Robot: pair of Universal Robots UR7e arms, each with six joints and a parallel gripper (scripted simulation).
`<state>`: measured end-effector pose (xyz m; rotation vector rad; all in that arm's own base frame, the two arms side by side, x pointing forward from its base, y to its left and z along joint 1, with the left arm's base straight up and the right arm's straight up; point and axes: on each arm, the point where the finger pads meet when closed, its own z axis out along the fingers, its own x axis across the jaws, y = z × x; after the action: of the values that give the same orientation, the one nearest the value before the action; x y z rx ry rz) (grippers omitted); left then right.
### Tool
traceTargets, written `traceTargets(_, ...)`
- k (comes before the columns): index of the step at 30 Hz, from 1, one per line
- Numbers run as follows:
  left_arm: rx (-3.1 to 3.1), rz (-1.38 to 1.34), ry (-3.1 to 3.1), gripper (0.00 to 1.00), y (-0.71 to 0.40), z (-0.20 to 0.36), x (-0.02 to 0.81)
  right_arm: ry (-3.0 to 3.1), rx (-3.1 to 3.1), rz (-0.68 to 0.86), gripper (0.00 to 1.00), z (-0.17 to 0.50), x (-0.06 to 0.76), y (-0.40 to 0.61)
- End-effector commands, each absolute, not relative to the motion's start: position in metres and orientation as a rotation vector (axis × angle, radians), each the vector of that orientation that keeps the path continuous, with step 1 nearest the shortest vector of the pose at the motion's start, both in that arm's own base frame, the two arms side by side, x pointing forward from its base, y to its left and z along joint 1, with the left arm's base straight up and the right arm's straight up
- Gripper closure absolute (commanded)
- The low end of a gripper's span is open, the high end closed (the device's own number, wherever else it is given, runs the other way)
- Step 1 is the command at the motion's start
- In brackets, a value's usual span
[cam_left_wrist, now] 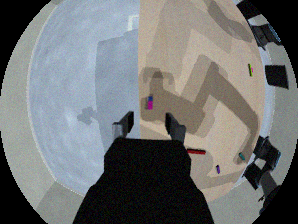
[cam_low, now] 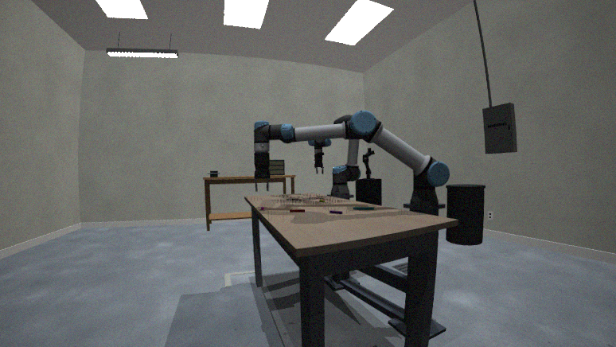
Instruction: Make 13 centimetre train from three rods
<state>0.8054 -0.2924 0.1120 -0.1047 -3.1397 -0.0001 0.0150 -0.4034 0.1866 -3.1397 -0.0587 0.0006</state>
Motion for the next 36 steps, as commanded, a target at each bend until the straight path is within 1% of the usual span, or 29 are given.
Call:
traceTargets(1, -0.105, 0.002, -3.142, 0.00, -0.293, 0.114, 0.806, -0.059, -3.141, 0.000, 0.00, 0.187, 0.015, -0.404)
traceTargets(19, -0.187, 0.002, -3.138, 0.00, -0.290, 0.117, 0.798, -0.059, -3.141, 0.000, 0.00, 0.187, 0.015, -0.404)
traceTargets(30, -0.395, 0.001, -3.119, 0.00, -0.283, 0.126, 0.777, -0.059, -3.141, 0.000, 0.00, 0.187, 0.015, -0.404)
traceTargets(36, -0.612, 0.001, -3.084, 0.00, -0.274, 0.134, 0.754, -0.059, -3.141, 0.000, 0.00, 0.187, 0.015, -0.404)
